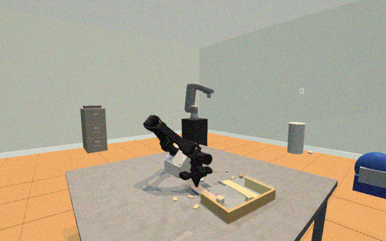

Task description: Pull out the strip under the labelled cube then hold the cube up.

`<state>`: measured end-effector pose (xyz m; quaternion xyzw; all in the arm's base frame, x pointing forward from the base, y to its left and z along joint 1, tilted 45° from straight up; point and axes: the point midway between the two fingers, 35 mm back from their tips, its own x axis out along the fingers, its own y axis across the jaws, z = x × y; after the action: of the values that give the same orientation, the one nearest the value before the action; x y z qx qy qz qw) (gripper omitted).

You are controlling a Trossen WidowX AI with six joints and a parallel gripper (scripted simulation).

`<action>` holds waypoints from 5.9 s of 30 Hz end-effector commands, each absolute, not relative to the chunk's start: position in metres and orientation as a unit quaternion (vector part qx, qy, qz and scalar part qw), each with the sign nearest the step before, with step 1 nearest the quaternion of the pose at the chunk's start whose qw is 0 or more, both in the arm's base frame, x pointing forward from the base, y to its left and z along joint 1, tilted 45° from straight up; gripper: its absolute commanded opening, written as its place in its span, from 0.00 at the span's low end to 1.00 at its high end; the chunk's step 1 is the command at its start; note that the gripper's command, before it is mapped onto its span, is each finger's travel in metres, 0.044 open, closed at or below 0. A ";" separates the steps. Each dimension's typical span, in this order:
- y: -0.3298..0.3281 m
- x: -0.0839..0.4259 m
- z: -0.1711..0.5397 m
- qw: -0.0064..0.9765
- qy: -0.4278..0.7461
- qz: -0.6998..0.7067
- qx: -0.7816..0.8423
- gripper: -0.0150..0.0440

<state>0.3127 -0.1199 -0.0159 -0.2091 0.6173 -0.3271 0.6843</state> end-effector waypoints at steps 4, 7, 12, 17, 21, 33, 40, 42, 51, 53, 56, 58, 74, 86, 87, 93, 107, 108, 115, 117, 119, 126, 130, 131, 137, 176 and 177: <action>-0.121 0.294 -0.022 0.675 0.627 -0.328 -0.208 0.25; -0.121 0.290 -0.023 0.675 0.627 -0.328 -0.208 0.25; -0.120 0.283 -0.024 0.675 0.628 -0.328 -0.208 0.25; -0.119 0.275 -0.025 0.675 0.628 -0.328 -0.209 0.25; -0.119 0.270 -0.025 0.674 0.628 -0.328 -0.209 0.25; -0.117 0.252 -0.027 0.674 0.628 -0.328 -0.209 0.25; -0.115 0.242 -0.029 0.674 0.628 -0.328 -0.209 0.25; -0.115 0.239 -0.029 0.674 0.629 -0.328 -0.209 0.25; -0.114 0.227 -0.030 0.674 0.629 -0.328 -0.209 0.25; -0.113 0.225 -0.031 0.673 0.629 -0.327 -0.209 0.25; -0.113 0.221 -0.031 0.673 0.629 -0.327 -0.209 0.25; -0.113 0.219 -0.031 0.673 0.629 -0.327 -0.209 0.25; -0.110 0.199 -0.034 0.673 0.630 -0.327 -0.209 0.25; -0.110 0.194 -0.034 0.673 0.630 -0.327 -0.209 0.25; -0.110 0.194 -0.034 0.673 0.630 -0.327 -0.209 0.25; -0.110 0.194 -0.034 0.673 0.630 -0.327 -0.209 0.25; -0.110 0.194 -0.034 0.673 0.630 -0.327 -0.209 0.25; -0.110 0.194 -0.034 0.673 0.630 -0.327 -0.209 0.25; -0.110 0.194 -0.034 0.673 0.630 -0.327 -0.209 0.25; -0.106 0.205 -0.029 0.684 0.618 -0.325 -0.209 0.25; -0.096 0.207 -0.021 0.681 0.623 -0.325 -0.208 0.25; -0.078 0.208 -0.001 0.673 0.631 -0.324 -0.211 0.30; -0.080 0.229 0.002 0.656 0.652 -0.278 -0.259 0.48; -0.080 0.232 0.003 0.654 0.654 -0.273 -0.264 0.52; -0.081 0.256 0.008 0.654 0.654 -0.272 -0.265 0.79; -0.088 0.406 0.039 0.657 0.651 -0.273 -0.264 0.91; -0.089 0.406 0.038 0.657 0.651 -0.273 -0.264 0.87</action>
<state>0.4048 -0.0862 0.0401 -0.2610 0.6477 -0.2739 0.6614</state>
